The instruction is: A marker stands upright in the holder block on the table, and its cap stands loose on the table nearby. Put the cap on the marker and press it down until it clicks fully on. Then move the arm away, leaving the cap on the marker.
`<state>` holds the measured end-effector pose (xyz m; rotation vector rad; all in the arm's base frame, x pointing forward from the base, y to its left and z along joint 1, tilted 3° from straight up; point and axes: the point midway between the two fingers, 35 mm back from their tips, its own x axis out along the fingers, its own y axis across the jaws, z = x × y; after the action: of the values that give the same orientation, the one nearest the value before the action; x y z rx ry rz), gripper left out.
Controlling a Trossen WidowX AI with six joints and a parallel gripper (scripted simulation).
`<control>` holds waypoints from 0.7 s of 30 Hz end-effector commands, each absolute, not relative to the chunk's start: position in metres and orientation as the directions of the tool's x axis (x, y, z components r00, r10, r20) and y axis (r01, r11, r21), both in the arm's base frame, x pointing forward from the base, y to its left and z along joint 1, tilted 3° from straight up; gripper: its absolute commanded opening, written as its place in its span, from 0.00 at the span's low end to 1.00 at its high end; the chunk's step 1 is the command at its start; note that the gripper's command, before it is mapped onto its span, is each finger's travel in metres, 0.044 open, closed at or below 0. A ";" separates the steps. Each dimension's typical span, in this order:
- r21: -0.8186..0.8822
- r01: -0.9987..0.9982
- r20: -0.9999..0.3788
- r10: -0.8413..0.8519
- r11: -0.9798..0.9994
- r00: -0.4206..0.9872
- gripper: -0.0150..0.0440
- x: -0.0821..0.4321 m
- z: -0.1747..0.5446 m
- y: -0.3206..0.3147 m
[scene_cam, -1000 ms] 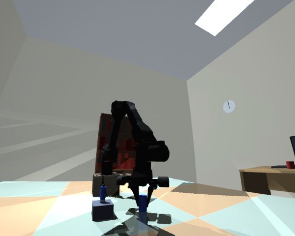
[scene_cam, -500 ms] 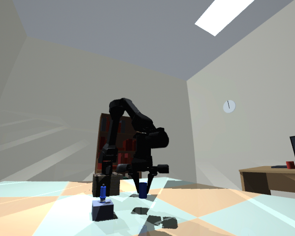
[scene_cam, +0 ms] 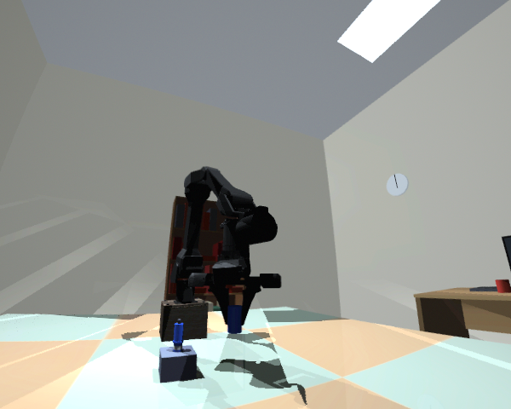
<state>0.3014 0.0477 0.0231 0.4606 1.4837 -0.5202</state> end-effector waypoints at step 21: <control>-0.029 0.585 -0.999 -0.049 0.810 0.019 0.25 0.287 0.061 -0.031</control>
<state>0.2903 -0.0216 0.0556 0.4582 1.4825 -0.5225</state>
